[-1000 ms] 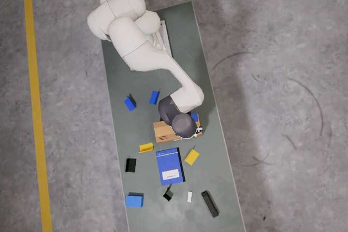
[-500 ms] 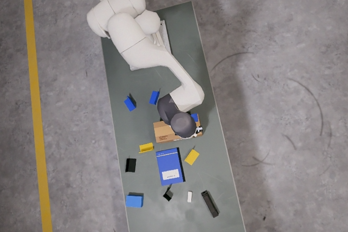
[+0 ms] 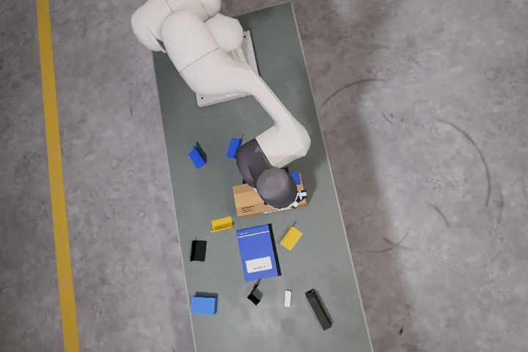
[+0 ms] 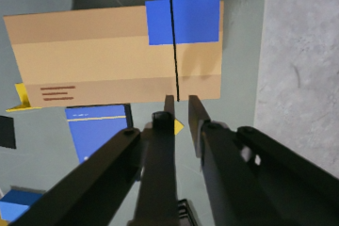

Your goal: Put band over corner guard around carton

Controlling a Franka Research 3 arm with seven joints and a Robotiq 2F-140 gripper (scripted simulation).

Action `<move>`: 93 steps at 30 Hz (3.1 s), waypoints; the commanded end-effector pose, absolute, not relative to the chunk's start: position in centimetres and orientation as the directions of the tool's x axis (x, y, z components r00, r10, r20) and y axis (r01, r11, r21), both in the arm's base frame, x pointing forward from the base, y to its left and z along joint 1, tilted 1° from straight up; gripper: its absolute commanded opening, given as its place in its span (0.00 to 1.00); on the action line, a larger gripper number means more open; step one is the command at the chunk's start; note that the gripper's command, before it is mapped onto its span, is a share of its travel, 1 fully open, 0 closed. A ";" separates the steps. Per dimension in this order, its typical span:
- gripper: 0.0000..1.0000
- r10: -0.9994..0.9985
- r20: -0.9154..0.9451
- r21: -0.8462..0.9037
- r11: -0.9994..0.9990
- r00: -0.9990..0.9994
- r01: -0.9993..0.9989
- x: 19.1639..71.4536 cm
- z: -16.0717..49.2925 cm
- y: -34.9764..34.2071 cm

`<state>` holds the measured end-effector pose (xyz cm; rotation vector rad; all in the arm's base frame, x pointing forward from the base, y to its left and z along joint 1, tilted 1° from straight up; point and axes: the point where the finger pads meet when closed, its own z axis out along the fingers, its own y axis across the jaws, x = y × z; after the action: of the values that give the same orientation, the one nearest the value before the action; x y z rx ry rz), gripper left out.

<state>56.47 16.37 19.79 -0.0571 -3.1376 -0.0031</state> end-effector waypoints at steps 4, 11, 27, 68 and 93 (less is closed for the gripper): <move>0.18 0.026 0.013 0.001 1.000 -1.000 0.026 56.2 21.0 16.3; 0.18 0.026 0.013 0.001 1.000 -1.000 0.026 56.2 21.8 16.3; 0.18 0.026 0.013 0.001 1.000 -1.000 0.026 56.2 22.1 16.3; 0.18 0.026 0.013 0.001 1.000 -1.000 0.026 56.2 22.1 16.3; 0.18 0.026 0.013 0.001 1.000 -1.000 0.026 56.2 22.1 16.3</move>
<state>56.17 16.28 21.90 -0.0485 -3.1271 0.0011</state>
